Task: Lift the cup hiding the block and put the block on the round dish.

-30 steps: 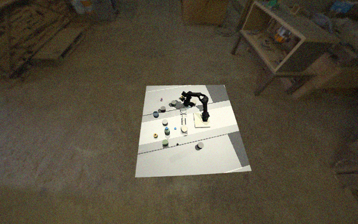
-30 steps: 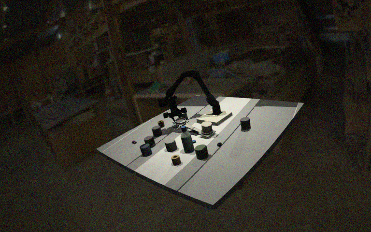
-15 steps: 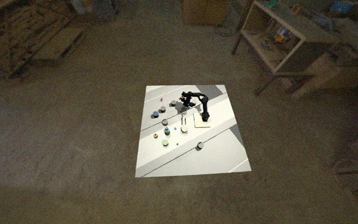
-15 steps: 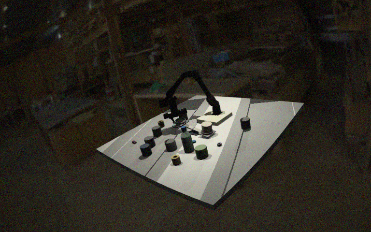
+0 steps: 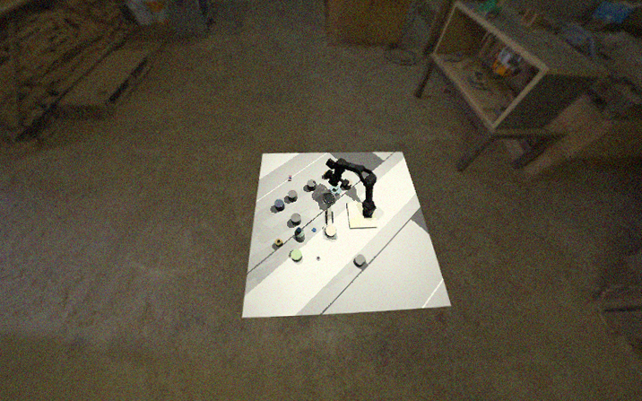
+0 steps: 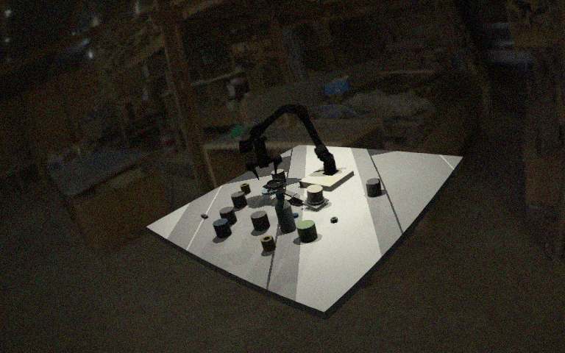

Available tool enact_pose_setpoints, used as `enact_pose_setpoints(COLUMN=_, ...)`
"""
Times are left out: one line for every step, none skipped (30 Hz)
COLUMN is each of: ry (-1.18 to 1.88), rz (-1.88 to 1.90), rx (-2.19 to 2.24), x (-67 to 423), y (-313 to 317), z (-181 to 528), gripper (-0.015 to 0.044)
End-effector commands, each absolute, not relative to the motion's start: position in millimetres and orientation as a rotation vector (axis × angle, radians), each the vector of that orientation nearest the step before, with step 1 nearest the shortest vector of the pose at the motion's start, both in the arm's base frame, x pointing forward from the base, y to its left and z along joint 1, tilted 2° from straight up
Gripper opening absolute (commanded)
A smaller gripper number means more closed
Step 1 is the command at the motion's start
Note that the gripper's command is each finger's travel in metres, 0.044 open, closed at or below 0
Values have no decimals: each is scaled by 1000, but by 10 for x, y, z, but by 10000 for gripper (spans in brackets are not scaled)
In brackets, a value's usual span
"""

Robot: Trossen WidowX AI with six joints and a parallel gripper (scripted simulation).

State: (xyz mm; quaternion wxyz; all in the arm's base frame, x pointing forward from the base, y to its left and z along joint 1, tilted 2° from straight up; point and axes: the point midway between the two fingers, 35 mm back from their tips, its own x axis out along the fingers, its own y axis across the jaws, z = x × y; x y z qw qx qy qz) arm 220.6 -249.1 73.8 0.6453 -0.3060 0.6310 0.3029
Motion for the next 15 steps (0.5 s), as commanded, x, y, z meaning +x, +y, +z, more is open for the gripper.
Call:
enact_pose_setpoints(ry=1439, rz=699, rx=-692, x=2191, y=-2480, z=858, gripper=440)
enact_pose_setpoints(ry=1438, rz=696, rx=-694, x=2188, y=-2479, z=986, gripper=440)
enact_pose_setpoints(ry=1437, rz=692, rx=-696, x=2182, y=-2474, z=1115, gripper=440)
enact_pose_setpoints(ry=1436, rz=690, rx=-696, x=2176, y=-2469, z=1193, gripper=440)
enact_pose_setpoints(ry=1436, rz=689, rx=-697, x=2174, y=-2467, z=1219, gripper=440)
enact_pose_setpoints(ry=1436, rz=689, rx=-697, x=2174, y=-2467, z=1219, gripper=440)
enact_pose_setpoints(ry=1436, rz=689, rx=-697, x=2174, y=-2467, z=1219, gripper=440)
enact_pose_setpoints(ry=1436, rz=689, rx=-697, x=2174, y=-2467, z=1219, gripper=440)
enact_pose_setpoints(ry=1436, rz=689, rx=-697, x=2174, y=-2467, z=1219, gripper=440)
enact_pose_setpoints(ry=1436, rz=689, rx=-697, x=2174, y=-2467, z=1219, gripper=440)
enact_pose_setpoints(ry=1436, rz=689, rx=-697, x=2174, y=-2467, z=1219, gripper=440)
enact_pose_setpoints(ry=1436, rz=689, rx=-697, x=2174, y=-2467, z=1219, gripper=440)
enact_pose_setpoints(ry=1436, rz=689, rx=-697, x=2174, y=-2467, z=1219, gripper=440)
enact_pose_setpoints(ry=1436, rz=689, rx=-697, x=2174, y=-2467, z=1219, gripper=440)
enact_pose_setpoints(ry=1436, rz=689, rx=-697, x=2174, y=-2467, z=1219, gripper=440)
